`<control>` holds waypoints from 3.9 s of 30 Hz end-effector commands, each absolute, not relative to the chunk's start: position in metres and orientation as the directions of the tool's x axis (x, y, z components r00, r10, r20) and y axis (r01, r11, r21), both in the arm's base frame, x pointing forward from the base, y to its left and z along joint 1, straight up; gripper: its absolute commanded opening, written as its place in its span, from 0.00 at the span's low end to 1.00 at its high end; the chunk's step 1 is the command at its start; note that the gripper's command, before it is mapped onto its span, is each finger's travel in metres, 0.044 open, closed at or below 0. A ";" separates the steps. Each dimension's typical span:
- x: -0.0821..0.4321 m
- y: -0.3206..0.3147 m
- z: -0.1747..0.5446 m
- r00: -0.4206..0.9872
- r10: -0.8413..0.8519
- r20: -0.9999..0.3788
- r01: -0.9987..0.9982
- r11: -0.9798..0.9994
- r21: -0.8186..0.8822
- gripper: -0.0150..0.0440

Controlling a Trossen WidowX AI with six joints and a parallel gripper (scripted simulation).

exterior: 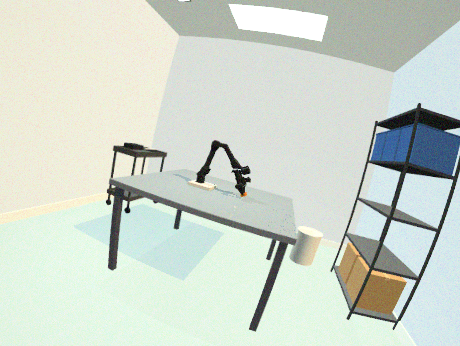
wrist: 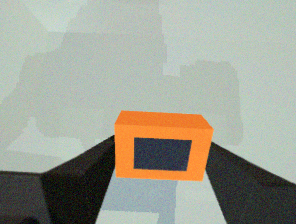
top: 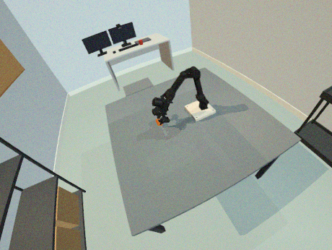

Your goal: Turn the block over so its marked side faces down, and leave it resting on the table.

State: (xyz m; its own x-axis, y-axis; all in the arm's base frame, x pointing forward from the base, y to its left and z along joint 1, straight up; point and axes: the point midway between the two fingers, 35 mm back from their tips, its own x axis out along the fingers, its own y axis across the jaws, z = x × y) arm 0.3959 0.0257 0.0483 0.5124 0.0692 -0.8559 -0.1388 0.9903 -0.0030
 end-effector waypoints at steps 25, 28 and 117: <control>0.408 0.026 0.017 0.774 0.111 -0.623 -0.141 0.990 0.001 0.25; 0.407 0.026 0.014 0.801 0.115 -0.587 -0.141 0.990 0.001 0.25; 0.394 0.026 0.021 0.918 0.135 -0.373 -0.145 0.989 0.000 1.00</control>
